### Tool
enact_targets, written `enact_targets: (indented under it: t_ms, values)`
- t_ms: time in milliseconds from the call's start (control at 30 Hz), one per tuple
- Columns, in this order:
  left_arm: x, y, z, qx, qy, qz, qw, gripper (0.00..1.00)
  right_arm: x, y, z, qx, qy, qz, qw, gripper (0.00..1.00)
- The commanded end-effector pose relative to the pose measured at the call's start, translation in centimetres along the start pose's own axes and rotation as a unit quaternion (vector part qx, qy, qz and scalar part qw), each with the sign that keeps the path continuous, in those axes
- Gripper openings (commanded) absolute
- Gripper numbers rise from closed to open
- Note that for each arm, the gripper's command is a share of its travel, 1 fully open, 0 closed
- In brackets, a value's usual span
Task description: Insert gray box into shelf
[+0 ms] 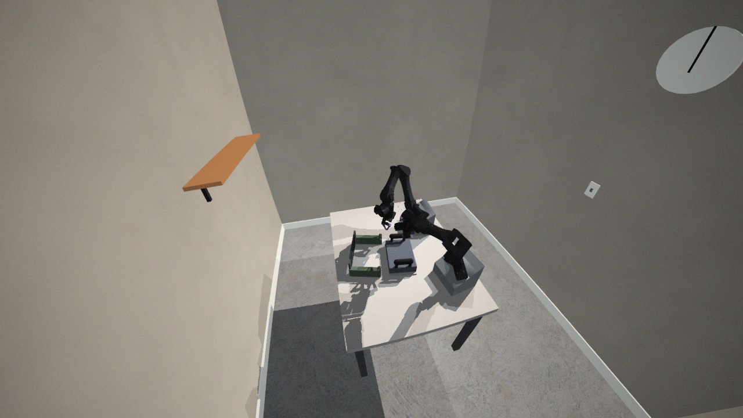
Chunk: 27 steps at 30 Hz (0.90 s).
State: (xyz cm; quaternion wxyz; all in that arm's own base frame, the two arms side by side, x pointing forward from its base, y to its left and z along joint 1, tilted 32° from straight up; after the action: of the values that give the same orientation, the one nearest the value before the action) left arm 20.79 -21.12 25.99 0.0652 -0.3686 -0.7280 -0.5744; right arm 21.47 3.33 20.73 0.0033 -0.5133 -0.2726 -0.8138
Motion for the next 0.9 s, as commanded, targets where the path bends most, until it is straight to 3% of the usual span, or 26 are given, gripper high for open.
enact_targets:
  t_ms: [0, 300, 400, 667, 767, 867]
  values:
    - [0.1, 0.8, 1.5, -0.028, 0.054, 0.006, 0.998, 1.0, 0.5, -0.5, 0.6, 0.02, -0.002, -0.008, 1.0, 1.0]
    - [0.3, 0.0, 6.8, -0.076, 0.182, 0.056, 0.979, 1.0, 1.0, -3.7, 1.6, 0.093, 0.008, 0.005, 0.996, 1.0]
    - [0.6, 0.1, 7.3, -0.082, 0.194, 0.06, 0.976, 1.0, 1.3, -3.9, 1.6, 0.099, 0.013, 0.006, 0.995, 1.0]
    - [2.3, -0.6, 12.7, -0.143, 0.327, 0.142, 0.923, 1.0, 2.0, -7.7, 2.2, 0.185, 0.022, 0.009, 0.982, 1.0]
    - [2.6, -0.4, 13.5, -0.143, 0.342, 0.149, 0.917, 1.0, 2.3, -8.5, 2.2, 0.202, 0.027, 0.01, 0.979, 1.0]
    - [2.7, 0.3, 12.7, -0.125, 0.322, 0.12, 0.931, 1.0, 2.6, -8.3, 2.3, 0.197, 0.035, 0.013, 0.98, 1.0]
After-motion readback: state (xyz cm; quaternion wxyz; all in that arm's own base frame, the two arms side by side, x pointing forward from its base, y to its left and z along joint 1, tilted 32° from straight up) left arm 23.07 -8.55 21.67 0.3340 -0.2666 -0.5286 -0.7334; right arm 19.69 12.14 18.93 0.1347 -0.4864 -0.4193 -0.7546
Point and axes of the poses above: on each arm, the point where the finger pads meet when closed, its own x axis back along the fingers, its own z axis across the jaws, y = z × x, the point moved 6 cm from there along x, back along the fingers, and after that the axes turned 13 degrees about -x, right-handed, at the moved point
